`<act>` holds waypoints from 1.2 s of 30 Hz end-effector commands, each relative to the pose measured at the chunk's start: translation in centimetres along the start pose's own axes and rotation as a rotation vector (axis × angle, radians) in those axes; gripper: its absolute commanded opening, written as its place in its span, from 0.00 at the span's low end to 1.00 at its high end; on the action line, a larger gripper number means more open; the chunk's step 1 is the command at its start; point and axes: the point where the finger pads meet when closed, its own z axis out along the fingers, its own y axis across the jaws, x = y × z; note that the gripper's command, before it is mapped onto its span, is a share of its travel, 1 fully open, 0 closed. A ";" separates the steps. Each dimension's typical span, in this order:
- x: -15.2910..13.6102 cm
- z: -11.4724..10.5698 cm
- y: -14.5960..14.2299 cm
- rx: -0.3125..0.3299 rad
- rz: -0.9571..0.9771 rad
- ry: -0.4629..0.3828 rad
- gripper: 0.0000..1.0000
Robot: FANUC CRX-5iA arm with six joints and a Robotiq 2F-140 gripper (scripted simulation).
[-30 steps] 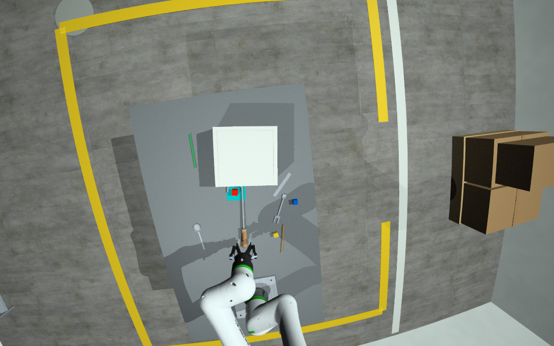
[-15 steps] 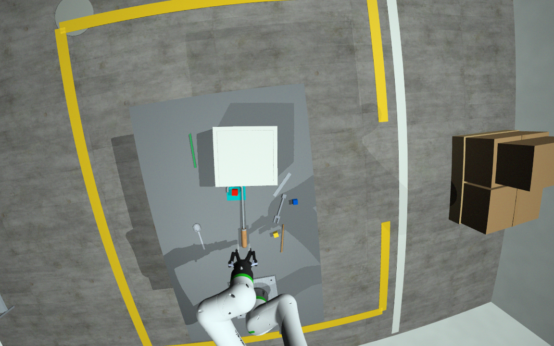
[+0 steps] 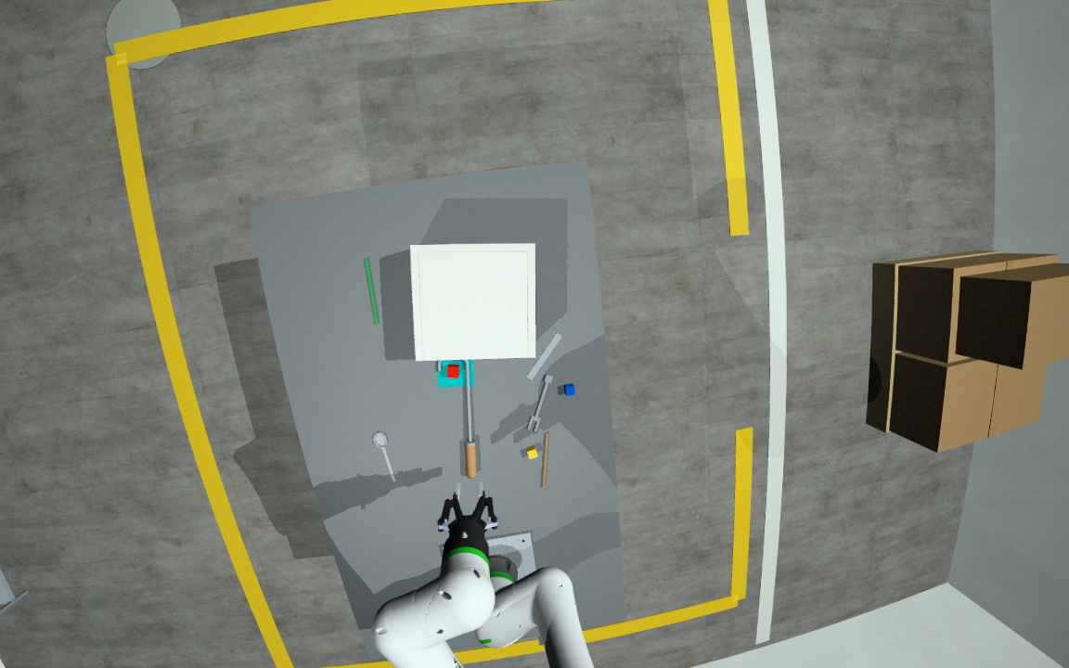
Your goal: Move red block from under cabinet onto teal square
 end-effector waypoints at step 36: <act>0.0 -1.9 0.0 0.000 0.000 0.000 0.34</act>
